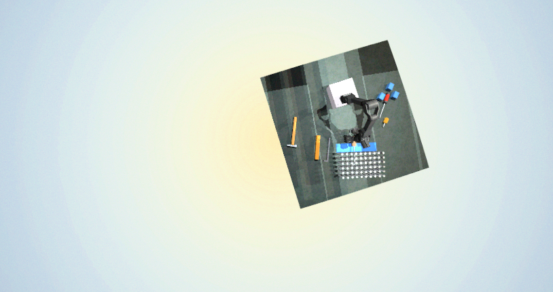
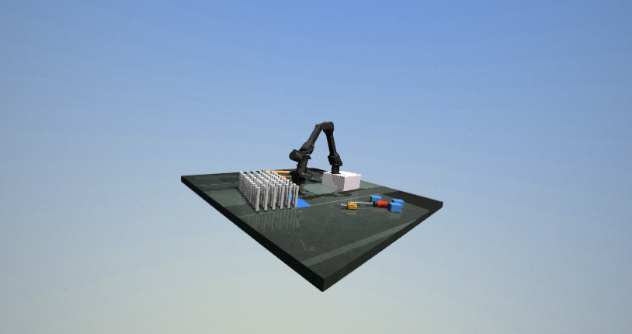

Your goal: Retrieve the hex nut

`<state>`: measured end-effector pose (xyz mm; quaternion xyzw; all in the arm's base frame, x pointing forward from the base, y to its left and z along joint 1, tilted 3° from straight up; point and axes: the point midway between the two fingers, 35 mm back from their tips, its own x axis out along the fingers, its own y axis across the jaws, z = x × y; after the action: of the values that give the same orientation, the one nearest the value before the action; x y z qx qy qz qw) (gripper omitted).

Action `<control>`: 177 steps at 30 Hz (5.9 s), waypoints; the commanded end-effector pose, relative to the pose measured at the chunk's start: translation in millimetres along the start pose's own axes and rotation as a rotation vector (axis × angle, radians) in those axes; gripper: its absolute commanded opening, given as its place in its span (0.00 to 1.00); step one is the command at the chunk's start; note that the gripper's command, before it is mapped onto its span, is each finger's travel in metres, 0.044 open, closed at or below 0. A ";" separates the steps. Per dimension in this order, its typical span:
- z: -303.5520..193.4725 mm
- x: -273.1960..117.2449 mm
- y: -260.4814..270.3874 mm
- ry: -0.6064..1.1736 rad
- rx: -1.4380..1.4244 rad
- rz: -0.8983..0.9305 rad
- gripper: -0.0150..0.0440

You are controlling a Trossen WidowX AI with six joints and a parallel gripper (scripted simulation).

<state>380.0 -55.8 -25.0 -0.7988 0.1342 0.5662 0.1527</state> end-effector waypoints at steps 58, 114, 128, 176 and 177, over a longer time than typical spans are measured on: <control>14.5 15.9 2.3 0.000 -0.001 -0.002 0.25; 45.2 8.0 3.0 -0.005 0.000 -0.001 0.25; 53.3 5.8 3.0 -0.006 0.000 -0.001 0.25; 81.0 -1.7 3.1 -0.009 -0.001 -0.001 0.25; 81.6 -1.9 3.1 -0.009 -0.001 -0.001 0.25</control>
<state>310.8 -26.8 -49.6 -0.7961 0.1311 0.5707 0.1528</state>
